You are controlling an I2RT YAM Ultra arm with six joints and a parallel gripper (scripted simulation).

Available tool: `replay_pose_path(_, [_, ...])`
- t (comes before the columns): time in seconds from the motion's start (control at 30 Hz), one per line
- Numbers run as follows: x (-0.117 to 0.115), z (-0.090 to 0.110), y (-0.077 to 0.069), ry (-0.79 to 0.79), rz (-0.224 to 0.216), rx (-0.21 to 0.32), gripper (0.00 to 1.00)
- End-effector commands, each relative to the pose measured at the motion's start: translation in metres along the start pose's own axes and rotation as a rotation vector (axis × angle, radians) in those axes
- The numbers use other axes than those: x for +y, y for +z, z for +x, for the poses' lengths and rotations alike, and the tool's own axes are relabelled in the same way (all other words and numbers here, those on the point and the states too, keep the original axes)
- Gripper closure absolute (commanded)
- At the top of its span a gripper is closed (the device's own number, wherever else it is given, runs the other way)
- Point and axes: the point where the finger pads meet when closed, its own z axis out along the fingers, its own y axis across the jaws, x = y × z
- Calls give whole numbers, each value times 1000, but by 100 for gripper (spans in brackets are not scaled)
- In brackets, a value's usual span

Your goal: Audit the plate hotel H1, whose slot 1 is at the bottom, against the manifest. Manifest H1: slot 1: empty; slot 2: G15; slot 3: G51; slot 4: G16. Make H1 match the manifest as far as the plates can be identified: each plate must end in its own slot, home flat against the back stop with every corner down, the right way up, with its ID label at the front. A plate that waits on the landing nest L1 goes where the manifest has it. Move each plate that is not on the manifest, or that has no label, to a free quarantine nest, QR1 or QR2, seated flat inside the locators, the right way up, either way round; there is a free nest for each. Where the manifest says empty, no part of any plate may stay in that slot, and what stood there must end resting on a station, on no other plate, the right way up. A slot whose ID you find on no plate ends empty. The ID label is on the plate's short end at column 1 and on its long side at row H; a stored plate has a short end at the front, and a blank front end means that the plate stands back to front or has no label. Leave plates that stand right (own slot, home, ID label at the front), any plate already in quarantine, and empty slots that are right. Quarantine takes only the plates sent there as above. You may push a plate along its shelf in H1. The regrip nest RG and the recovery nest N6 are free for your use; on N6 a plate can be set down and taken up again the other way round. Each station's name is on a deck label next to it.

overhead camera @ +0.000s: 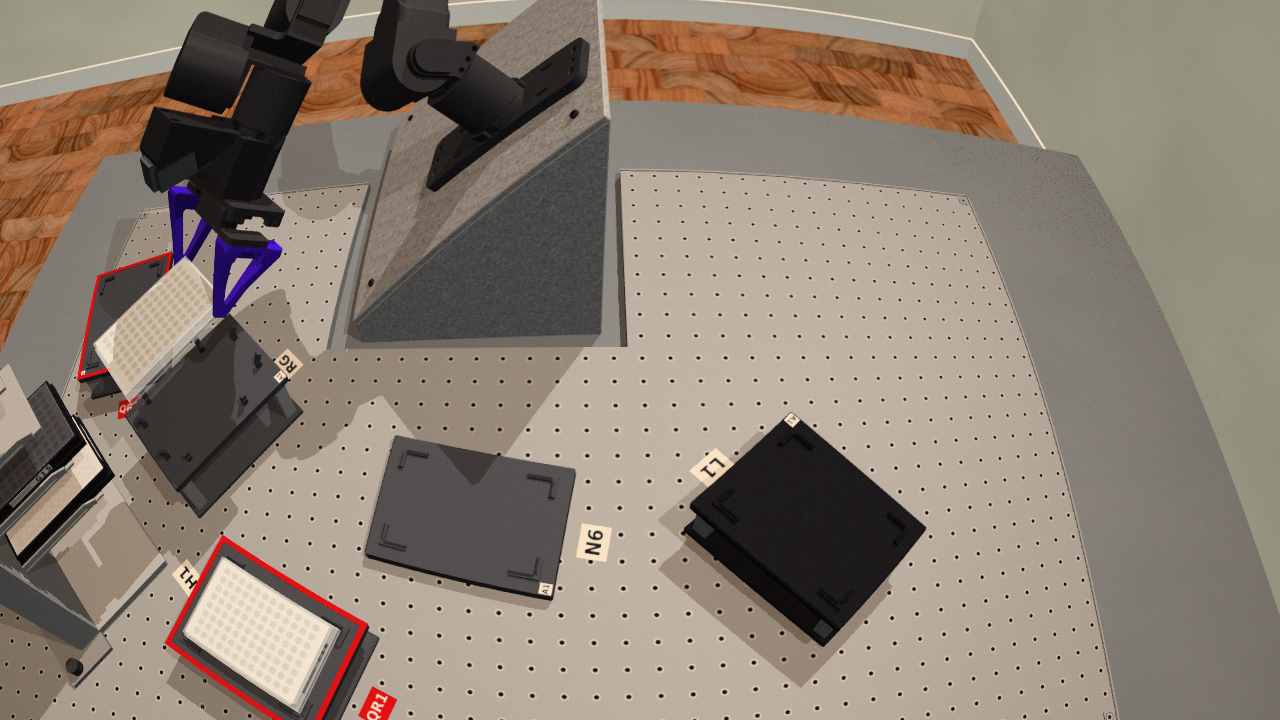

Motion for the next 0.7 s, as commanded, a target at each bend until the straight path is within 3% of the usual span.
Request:
replay_pose_path(0.0, [1, -6, 0, 5, -10, -23, 14])
replay_pose_path(0.67, [1, 0, 6, 5, -10, -23, 14])
